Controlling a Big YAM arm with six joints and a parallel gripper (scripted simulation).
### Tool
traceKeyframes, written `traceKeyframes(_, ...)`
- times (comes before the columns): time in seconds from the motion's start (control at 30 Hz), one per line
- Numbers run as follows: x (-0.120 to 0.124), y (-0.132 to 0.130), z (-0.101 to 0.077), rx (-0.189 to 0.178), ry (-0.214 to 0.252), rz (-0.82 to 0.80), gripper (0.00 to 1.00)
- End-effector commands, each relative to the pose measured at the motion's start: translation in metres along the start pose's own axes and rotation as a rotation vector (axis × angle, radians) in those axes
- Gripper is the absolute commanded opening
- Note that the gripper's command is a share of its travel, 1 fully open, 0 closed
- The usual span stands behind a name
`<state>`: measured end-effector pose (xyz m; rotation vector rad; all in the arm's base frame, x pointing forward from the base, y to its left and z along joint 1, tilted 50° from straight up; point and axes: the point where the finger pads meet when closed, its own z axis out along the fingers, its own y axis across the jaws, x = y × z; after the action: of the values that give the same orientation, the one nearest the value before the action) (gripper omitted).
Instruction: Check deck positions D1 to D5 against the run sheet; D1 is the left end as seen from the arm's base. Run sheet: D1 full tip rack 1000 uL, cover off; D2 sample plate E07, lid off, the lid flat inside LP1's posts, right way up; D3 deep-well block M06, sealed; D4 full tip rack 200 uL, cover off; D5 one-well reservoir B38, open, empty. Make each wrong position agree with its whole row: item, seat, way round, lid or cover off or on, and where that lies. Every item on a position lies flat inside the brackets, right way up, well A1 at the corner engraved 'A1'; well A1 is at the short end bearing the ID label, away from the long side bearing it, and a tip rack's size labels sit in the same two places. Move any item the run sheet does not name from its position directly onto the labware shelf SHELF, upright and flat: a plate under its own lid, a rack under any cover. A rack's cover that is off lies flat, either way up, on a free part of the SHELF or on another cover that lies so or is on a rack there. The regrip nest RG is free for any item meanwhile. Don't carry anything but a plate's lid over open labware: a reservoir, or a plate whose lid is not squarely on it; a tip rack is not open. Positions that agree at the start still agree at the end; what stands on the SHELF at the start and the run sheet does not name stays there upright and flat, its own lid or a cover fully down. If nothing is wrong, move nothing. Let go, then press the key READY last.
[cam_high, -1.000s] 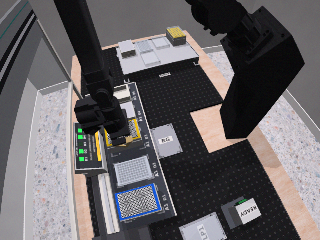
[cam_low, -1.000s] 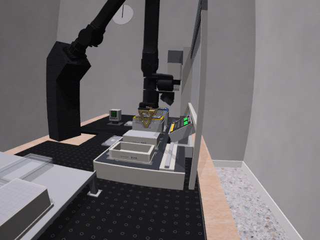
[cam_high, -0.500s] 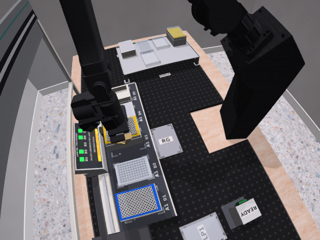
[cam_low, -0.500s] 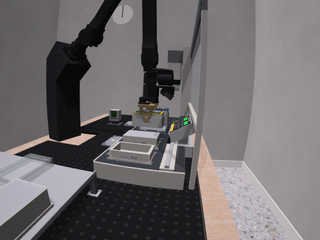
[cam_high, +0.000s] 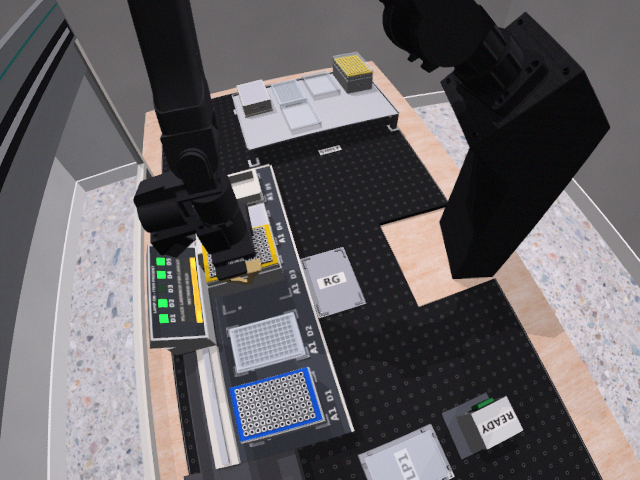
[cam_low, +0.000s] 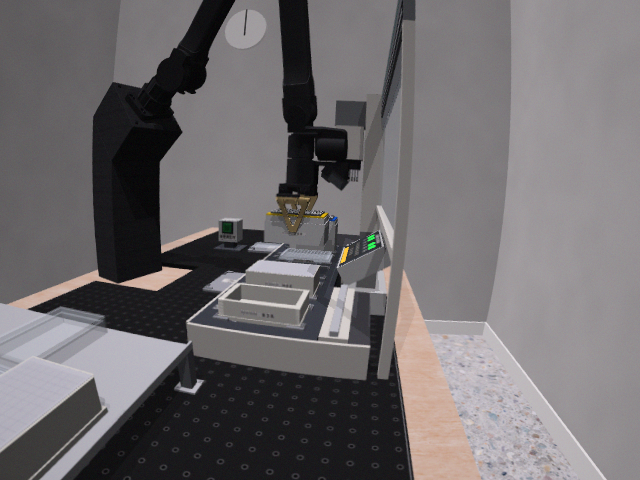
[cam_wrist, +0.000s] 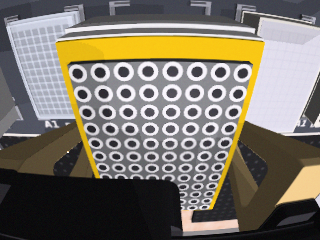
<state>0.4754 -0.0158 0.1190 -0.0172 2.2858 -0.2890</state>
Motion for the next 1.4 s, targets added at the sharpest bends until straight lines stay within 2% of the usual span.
traceKeyframes(0.0,-0.008,0.004,-0.015,-0.008,-0.022,0.004,0.00)
traceKeyframes(0.6,-0.007,0.004,-0.040,-0.008,-0.023,0.005,0.00)
traceKeyframes(0.63,-0.014,0.003,-0.042,-0.008,-0.034,0.004,0.00)
traceKeyframes(0.77,-0.007,0.003,-0.048,-0.008,-0.023,0.005,0.00)
traceKeyframes(1.37,-0.008,0.003,-0.075,-0.008,-0.026,0.007,0.00)
